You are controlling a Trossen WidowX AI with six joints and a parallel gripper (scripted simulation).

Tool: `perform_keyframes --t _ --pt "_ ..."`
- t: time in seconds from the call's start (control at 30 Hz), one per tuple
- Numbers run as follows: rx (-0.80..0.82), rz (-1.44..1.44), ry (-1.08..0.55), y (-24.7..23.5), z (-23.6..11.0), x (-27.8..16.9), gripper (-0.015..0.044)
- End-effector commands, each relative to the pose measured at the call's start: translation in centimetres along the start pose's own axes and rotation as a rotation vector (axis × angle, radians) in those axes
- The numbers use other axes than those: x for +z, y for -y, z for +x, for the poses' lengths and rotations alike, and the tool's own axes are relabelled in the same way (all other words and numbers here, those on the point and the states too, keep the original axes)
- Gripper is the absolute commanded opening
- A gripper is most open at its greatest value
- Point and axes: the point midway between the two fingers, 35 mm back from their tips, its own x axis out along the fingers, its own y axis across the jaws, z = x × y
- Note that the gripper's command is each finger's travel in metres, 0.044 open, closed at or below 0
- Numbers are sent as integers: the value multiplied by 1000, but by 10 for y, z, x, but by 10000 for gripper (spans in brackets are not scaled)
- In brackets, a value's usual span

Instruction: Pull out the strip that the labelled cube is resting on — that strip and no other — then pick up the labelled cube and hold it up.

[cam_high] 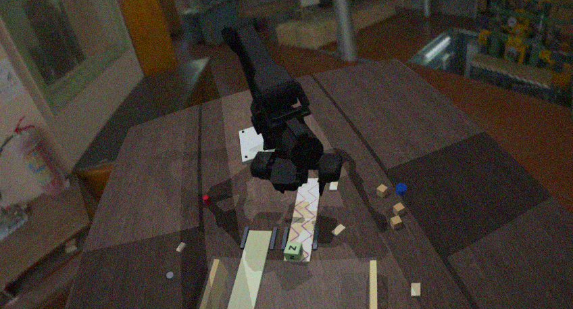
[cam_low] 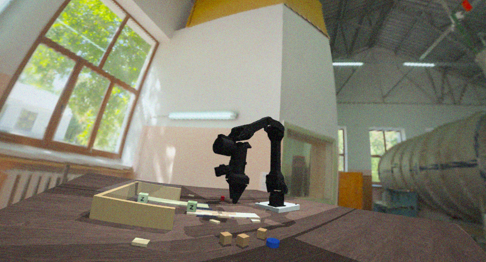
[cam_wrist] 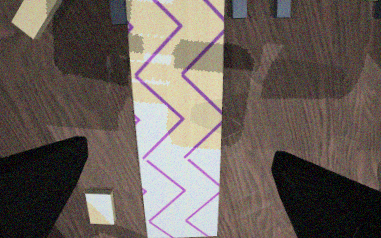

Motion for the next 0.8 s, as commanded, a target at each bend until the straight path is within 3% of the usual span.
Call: perform_keyframes --t 0.0,0.77 --pt "-1 -4 -4 -1 -1 16 440" --pt "0 -4 3 -8 -13 98 440"
